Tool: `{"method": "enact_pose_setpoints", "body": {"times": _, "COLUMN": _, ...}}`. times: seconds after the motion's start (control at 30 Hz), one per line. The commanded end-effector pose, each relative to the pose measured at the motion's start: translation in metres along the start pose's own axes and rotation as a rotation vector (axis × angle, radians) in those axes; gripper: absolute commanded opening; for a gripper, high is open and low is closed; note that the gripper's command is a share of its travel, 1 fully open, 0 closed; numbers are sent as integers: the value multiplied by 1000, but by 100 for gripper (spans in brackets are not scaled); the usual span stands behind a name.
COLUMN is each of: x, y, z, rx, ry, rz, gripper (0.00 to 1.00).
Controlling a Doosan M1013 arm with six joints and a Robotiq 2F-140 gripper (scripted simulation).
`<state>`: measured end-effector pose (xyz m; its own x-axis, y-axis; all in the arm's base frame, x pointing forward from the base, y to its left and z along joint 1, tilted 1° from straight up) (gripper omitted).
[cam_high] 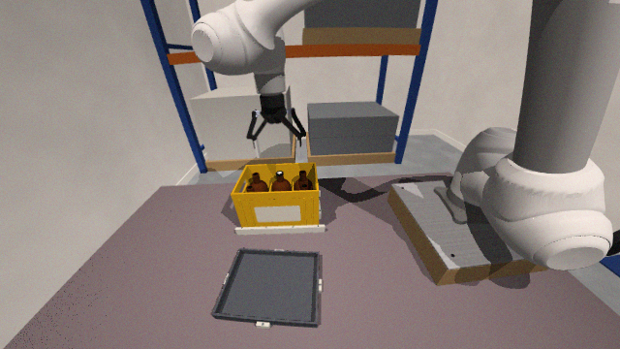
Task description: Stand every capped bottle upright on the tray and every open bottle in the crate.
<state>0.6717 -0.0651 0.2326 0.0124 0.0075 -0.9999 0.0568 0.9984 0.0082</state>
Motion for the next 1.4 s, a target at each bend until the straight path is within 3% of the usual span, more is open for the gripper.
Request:
{"method": "enact_pose_setpoints", "body": {"times": 0.0, "x": 0, "y": 0, "z": 0, "rx": 0, "ry": 0, "rz": 0, "gripper": 100}}
{"method": "enact_pose_setpoints", "body": {"times": 0.9, "x": 0, "y": 0, "z": 0, "rx": 0, "ry": 0, "rz": 0, "gripper": 100}}
{"method": "enact_pose_setpoints", "body": {"times": 1.37, "x": 0, "y": 46, "z": -9, "rx": 0, "ry": 0, "rz": 0, "gripper": 100}}
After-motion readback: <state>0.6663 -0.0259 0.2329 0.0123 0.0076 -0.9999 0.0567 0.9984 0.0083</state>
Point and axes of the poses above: the point where the finger pads meet when closed, its own x axis out along the fingers, its own z axis across the jaws, y = z × x, the point moved 8 cm from there along -x, back along the fingers, and after that the axes turned 12 degrees about x, right-handed, at the moved point
